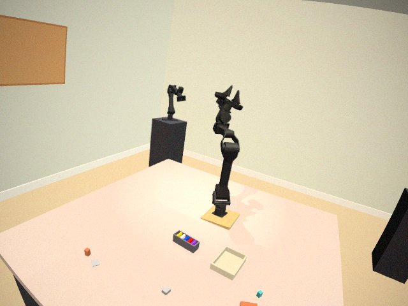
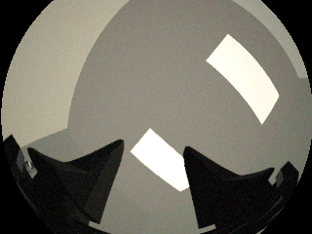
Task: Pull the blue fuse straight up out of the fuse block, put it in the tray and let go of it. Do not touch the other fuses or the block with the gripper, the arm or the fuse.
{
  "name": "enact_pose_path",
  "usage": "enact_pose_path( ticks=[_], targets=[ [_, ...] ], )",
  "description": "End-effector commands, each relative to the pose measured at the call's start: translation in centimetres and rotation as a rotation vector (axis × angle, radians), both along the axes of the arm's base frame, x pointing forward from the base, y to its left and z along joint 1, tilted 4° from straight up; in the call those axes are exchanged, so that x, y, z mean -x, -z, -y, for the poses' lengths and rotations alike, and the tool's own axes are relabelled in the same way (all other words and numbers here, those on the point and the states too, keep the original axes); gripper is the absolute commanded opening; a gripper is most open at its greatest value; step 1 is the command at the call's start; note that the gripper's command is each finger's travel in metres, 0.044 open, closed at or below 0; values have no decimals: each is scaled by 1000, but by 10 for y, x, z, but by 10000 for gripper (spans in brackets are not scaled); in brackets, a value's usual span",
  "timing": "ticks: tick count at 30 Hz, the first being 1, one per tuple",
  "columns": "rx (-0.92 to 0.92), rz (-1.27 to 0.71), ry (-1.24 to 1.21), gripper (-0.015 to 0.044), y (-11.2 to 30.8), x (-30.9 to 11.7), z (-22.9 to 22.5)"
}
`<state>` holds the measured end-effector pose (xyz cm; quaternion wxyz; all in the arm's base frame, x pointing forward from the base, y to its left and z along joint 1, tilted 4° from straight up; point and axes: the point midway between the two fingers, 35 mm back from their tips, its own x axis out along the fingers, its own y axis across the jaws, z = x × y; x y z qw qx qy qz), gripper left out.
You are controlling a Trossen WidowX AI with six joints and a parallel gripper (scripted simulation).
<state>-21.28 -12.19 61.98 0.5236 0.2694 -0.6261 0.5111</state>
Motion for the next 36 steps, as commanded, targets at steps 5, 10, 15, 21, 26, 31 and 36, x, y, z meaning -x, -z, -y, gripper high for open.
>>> enact_pose_path(
  ticks=[5, 10, 15, 21, 26, 31, 36],
  targets=[
    [-51, 44, -123, 137, 5, -6, 31],
    [-108, 106, -329, 69, 13, -7, 75],
    [-139, 155, -521, 69, 22, -26, 111],
    [-205, 231, -751, 69, 36, -44, 160],
    [-284, 311, -1032, 69, 54, -85, 212],
    [-371, 397, -1300, 69, 76, -138, 254],
    [-485, 477, -1560, 69, 104, -204, 286]
  ],
)
